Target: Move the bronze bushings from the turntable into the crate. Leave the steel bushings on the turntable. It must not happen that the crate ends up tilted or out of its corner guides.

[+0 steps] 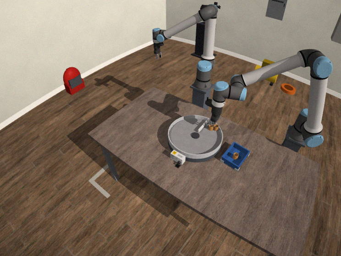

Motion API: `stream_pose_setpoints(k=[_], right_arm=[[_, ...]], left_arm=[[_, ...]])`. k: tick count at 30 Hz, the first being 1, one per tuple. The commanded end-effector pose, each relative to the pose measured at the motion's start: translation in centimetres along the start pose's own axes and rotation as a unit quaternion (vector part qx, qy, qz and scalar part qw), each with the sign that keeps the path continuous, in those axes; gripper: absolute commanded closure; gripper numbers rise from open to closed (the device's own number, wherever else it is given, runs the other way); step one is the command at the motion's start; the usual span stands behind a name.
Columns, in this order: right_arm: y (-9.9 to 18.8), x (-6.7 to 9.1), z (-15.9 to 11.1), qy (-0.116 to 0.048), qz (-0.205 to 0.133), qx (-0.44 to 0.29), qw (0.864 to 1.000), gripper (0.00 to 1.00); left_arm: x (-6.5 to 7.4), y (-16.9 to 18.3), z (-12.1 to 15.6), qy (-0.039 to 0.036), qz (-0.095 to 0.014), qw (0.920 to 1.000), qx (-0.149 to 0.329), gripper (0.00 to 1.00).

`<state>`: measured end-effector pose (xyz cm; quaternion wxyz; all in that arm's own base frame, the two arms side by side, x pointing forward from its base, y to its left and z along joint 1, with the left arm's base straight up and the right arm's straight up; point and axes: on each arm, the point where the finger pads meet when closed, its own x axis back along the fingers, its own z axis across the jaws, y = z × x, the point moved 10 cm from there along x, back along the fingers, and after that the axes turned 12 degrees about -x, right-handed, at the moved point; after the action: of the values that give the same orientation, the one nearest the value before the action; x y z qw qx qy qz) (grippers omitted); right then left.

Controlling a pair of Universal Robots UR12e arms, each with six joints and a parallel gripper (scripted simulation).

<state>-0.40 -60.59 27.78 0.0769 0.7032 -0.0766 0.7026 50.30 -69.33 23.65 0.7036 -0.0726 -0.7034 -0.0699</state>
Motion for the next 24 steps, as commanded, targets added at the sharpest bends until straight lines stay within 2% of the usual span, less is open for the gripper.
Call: stream_pose_setpoints(k=[1,16,22,24], right_arm=[[-0.2,-0.1,-0.1,0.000,0.000,0.000,1.000,0.00],[-0.2,-0.1,-0.1,0.000,0.000,0.000,1.000,0.00],[-0.2,-0.1,-0.1,0.000,0.000,0.000,1.000,0.00],[-0.2,-0.1,-0.1,0.000,0.000,0.000,1.000,0.00]], left_arm=[[0.1,0.0,-0.2,-0.0009,0.001,1.0000,0.000,0.64],[0.1,0.0,-0.1,-0.0008,0.000,1.0000,0.000,0.64],[-2.5,0.2,0.0,0.0005,-0.001,1.0000,0.000,0.64],[-2.5,0.2,0.0,0.0005,-0.001,1.0000,0.000,0.64]])
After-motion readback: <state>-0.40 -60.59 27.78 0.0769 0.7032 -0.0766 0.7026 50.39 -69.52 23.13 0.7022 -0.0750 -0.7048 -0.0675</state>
